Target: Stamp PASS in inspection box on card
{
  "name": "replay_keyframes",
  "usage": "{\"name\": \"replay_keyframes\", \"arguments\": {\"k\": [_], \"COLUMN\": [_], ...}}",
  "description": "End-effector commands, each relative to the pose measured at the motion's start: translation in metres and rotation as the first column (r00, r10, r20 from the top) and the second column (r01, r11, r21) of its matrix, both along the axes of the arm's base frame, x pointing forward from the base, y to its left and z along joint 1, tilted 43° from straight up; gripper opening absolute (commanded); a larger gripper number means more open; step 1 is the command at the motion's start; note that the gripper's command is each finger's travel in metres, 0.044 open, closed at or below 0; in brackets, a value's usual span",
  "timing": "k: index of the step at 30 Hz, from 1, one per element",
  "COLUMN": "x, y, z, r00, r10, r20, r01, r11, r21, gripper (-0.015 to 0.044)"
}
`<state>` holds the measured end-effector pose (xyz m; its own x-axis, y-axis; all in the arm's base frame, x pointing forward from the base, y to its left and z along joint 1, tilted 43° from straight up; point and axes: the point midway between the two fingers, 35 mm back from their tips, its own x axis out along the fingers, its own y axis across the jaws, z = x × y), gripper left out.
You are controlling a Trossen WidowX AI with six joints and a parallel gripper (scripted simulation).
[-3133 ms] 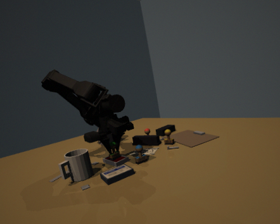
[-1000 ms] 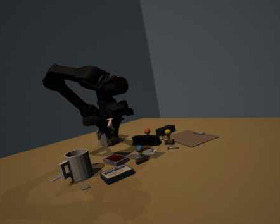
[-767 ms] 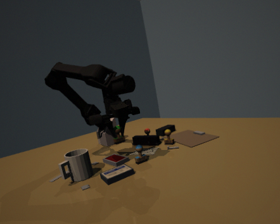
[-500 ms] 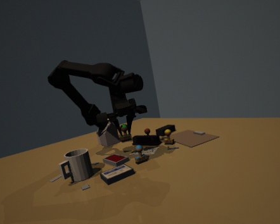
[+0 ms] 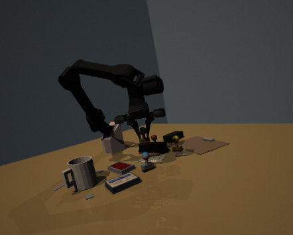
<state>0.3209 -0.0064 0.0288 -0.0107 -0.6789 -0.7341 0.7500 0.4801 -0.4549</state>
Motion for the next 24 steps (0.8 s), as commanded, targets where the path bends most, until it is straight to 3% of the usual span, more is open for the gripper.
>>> {"name": "replay_keyframes", "arguments": {"k": [1,24], "x": [0.004,0.005], "y": [0.013,0.013], "z": [-0.012,-0.026], "r00": [0.992,0.983], "r10": [-0.088,-0.132], "r20": [0.088,0.131], "r01": [0.088,0.132], "r11": [0.996,0.991], "r21": [0.004,0.006], "gripper": [0.0,0.0]}}
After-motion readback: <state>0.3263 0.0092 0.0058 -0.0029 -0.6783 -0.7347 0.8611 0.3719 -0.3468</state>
